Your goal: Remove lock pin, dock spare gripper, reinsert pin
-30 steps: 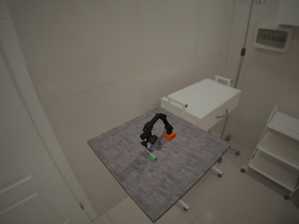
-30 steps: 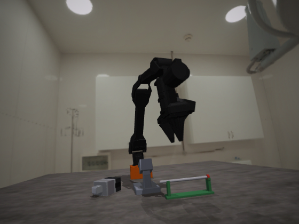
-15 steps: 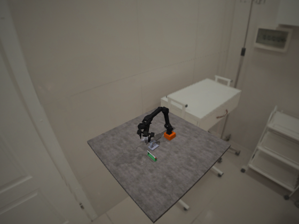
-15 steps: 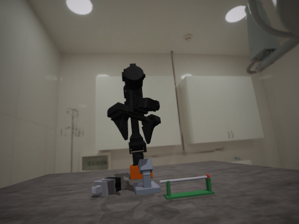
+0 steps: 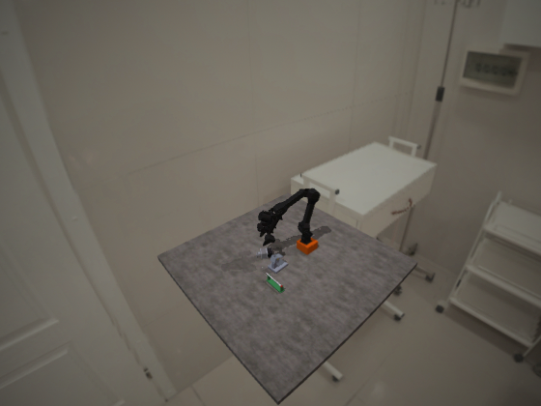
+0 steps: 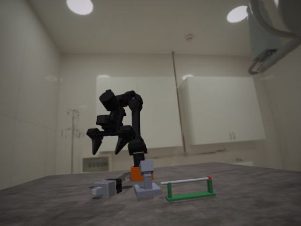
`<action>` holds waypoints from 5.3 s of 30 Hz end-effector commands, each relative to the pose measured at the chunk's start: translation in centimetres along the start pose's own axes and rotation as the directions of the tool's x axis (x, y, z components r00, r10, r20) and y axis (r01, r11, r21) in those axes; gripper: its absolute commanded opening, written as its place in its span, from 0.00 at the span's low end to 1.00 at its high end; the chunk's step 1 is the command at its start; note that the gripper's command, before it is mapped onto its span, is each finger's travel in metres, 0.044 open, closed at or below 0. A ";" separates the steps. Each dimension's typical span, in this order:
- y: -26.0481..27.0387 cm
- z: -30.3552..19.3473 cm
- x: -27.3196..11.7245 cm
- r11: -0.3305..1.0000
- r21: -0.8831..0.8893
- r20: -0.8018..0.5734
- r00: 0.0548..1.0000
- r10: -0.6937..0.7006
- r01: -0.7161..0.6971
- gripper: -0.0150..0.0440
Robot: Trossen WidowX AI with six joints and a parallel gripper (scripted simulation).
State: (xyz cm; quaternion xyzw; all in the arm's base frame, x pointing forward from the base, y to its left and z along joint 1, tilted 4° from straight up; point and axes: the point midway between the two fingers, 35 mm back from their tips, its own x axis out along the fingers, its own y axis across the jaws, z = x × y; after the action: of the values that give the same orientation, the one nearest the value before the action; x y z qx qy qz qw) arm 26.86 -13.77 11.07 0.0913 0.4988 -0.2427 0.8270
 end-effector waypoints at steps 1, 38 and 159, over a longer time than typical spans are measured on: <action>-0.8 -0.6 0.1 0.995 0.095 0.027 0.999 -0.016 0.014 1.00; -0.2 -5.3 8.4 0.995 0.095 0.026 1.000 -0.017 0.014 1.00; 5.8 -7.0 -1.3 0.808 0.539 -0.469 0.712 0.523 -0.238 0.25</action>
State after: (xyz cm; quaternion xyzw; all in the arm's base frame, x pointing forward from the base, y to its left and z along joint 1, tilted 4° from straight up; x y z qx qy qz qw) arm 23.61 -6.15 7.71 0.4226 0.6309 -0.1358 0.6364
